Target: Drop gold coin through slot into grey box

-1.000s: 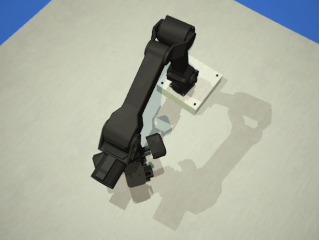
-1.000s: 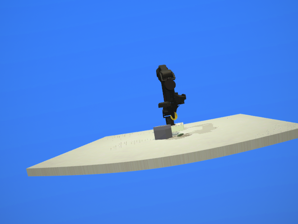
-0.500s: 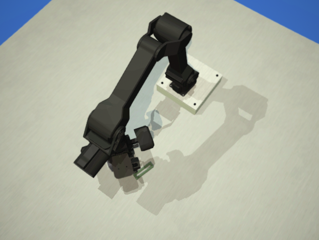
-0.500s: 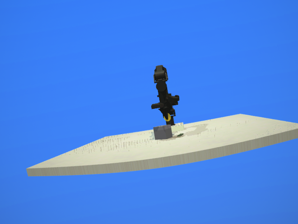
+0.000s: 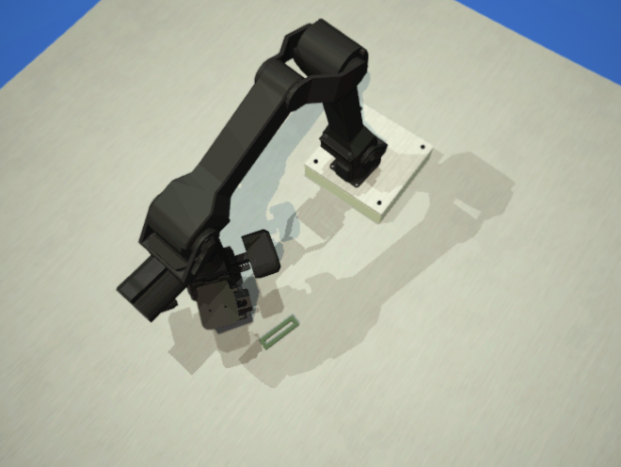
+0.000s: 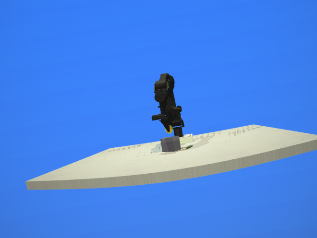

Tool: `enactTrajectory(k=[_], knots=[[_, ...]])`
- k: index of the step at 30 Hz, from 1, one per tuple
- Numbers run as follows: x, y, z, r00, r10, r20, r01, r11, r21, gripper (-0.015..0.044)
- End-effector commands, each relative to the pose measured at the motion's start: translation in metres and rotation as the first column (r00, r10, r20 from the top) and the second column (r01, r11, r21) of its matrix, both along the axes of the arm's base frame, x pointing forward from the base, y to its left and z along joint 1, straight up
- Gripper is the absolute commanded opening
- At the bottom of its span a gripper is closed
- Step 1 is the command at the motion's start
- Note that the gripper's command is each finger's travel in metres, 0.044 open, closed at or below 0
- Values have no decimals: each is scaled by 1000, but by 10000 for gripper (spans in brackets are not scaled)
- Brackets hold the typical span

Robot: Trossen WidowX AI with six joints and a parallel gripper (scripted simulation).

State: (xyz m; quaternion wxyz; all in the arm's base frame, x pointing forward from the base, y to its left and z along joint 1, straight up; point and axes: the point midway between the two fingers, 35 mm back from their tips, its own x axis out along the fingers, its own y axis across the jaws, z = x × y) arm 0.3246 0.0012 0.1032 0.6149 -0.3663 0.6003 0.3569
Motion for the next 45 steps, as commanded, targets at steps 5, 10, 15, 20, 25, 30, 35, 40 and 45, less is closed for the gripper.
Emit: enactTrajectory(k=[5, 10, 15, 20, 25, 30, 35, 40, 45], knots=[[0, 2, 0, 1000, 1, 0, -1, 1000, 0, 0], [0, 2, 0, 1000, 1, 0, -1, 1000, 0, 0], [0, 0, 0, 1000, 1, 0, -1, 1000, 0, 0], [0, -3, 0, 1000, 4, 0, -4, 1000, -1, 0], [0, -4, 0, 1000, 6, 0, -6, 1000, -1, 4], [0, -3, 0, 1000, 3, 0, -3, 1000, 0, 0], [0, -3, -1, 1000, 3, 0, -3, 1000, 0, 0], [0, -4, -4, 1000, 2, 0, -2, 1000, 0, 0], [-1, -4, -6, 1000, 3, 0, -3, 1000, 0, 0]])
